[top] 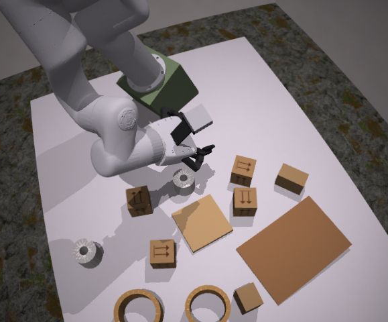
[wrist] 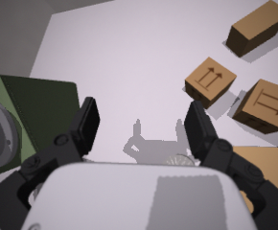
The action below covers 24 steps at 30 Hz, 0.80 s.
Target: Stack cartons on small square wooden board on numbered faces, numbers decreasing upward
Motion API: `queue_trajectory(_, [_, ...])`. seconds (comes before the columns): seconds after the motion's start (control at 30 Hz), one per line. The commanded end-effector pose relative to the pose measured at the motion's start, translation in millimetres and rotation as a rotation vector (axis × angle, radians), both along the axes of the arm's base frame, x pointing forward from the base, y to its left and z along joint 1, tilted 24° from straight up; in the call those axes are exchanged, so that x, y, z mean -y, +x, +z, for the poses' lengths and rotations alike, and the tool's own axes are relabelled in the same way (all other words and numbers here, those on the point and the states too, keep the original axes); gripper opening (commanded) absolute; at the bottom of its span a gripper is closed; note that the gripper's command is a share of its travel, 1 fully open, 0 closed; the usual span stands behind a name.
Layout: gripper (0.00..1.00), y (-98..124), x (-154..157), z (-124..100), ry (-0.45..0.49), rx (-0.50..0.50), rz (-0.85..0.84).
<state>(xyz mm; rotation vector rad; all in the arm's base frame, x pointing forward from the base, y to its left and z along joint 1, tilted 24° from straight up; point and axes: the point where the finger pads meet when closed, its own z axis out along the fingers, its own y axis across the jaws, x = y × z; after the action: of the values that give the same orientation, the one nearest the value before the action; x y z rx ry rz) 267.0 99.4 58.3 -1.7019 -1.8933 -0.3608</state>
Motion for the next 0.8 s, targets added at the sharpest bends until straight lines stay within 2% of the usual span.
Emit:
queue_trajectory(0.0, [1.00,48,60,-6,-0.152,0.097,0.215])
queue_trajectory(0.1, [1.00,77,82,-1,-0.220,0.159,0.307])
queue_trajectory(0.17, [1.00,77,82,-1,-0.220,0.159,0.307])
queue_trajectory(0.2, [1.00,104,105,3,-0.288,0.216,0.401])
queue_trajectory(0.6, [1.00,225,164,34,-0.538,0.430,0.806])
queue_trajectory(0.67, [1.00,226,164,35,-0.580,0.462,0.880])
queue_trajectory(0.73, [1.00,226,164,35,-0.580,0.462,0.880])
queue_trajectory(0.77, [1.00,226,164,35,-0.640,0.500,0.991])
